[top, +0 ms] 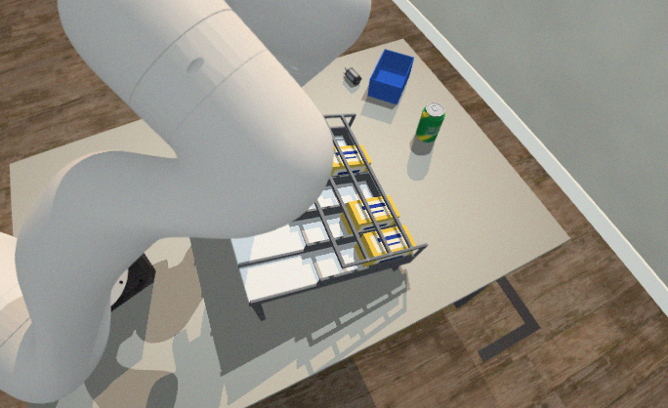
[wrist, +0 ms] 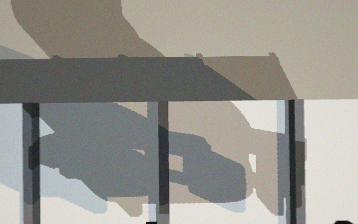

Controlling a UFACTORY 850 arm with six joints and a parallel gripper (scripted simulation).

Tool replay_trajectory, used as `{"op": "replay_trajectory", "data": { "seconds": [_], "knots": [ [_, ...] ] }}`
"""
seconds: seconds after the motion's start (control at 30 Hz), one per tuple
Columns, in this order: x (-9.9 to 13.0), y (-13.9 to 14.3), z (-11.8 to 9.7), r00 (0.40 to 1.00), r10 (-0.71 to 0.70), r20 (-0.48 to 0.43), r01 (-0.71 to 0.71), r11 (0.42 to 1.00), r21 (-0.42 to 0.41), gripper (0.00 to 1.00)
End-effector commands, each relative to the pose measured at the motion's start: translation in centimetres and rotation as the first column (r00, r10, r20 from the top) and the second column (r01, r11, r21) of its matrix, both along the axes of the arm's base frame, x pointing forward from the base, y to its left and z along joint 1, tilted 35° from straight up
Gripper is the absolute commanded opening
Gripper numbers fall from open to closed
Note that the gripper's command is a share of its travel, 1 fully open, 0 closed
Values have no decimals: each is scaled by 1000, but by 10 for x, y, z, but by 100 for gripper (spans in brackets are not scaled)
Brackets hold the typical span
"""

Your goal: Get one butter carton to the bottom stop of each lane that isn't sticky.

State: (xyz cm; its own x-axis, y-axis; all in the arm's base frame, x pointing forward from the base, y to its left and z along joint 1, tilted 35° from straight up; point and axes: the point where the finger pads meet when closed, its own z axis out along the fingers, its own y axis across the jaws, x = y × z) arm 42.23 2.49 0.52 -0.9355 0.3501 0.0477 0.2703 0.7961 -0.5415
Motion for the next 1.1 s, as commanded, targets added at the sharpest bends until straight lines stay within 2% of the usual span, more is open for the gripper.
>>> {"op": "replay_trajectory", "data": {
  "seconds": [0.0, 0.37, 0.4, 0.5, 0.6, 0.93, 0.97, 1.07],
  "knots": [
    [3, 7, 12, 1000, 0, 0, 0, 1000, 0, 100],
    [3, 7, 12, 1000, 0, 0, 0, 1000, 0, 100],
    [5, 44, 68, 964, 159, 212, -142, 985, -94, 100],
    [4, 47, 71, 961, 166, 221, -147, 984, -98, 100],
    [-1, 64, 93, 961, 166, 221, -147, 984, -98, 100],
    [-1, 64, 94, 961, 166, 221, -147, 984, -98, 100],
    [-61, 72, 120, 961, 165, 223, -147, 984, -97, 100],
    [-70, 74, 125, 961, 165, 223, -147, 984, -97, 100]
  ]
}}
